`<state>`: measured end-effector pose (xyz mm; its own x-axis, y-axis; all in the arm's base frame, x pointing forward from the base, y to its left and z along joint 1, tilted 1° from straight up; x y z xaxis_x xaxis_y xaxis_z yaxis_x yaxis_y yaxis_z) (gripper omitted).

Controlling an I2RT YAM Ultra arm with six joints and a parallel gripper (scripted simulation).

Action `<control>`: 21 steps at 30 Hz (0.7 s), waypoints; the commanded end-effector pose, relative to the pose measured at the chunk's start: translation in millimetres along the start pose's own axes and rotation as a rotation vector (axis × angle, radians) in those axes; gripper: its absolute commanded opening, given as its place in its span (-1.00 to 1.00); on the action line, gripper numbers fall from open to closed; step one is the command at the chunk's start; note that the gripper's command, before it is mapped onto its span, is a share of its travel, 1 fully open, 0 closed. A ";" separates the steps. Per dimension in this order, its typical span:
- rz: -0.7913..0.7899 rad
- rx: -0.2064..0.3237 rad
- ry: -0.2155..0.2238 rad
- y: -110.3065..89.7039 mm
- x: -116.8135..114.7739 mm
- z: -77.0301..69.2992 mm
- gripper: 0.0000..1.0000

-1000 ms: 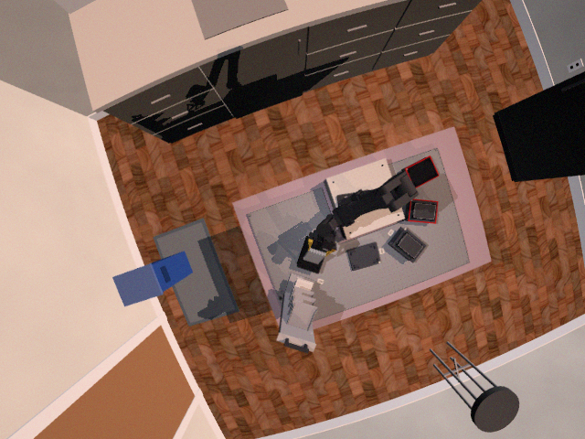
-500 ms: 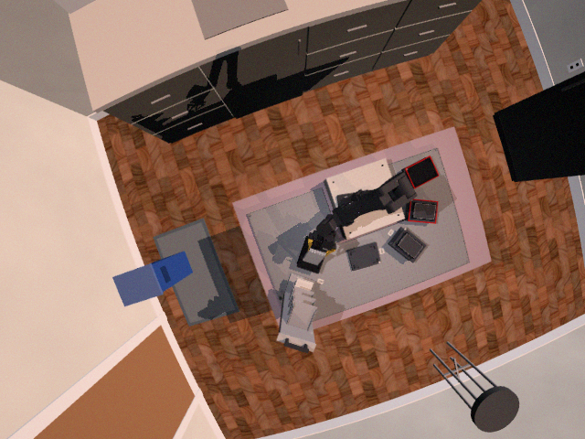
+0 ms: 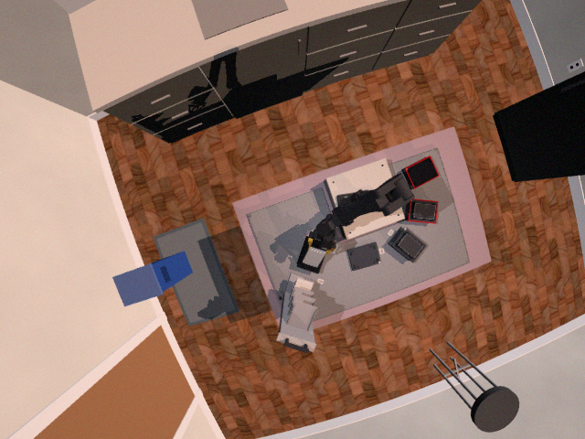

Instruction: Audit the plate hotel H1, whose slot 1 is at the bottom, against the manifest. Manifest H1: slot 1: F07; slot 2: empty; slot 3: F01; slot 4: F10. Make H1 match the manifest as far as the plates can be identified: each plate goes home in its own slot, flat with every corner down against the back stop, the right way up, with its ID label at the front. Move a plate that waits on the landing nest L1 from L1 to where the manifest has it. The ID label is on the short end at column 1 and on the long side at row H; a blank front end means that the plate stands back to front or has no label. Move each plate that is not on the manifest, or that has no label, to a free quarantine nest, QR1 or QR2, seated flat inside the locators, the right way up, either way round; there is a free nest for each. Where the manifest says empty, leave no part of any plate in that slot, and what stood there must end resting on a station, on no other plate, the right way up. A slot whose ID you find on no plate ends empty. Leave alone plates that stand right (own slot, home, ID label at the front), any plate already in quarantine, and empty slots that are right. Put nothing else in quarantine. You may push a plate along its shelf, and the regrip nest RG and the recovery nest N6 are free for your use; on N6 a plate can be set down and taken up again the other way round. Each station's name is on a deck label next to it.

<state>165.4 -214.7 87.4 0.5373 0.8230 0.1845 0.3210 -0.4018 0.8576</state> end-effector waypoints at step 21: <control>0.009 0.017 -0.009 -10.7 -2.7 5.1 0.72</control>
<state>165.1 -214.3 76.9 0.5396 0.8208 0.1874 0.3244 -0.4081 0.8534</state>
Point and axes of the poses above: the point where the finger pads meet when closed, its own z axis out along the fingers, its own x axis across the jaws, y = z × x, the point moved 6 cm from there along -z, back along the fingers, and after that the axes turned 12 degrees about z, right-handed, at the moved point
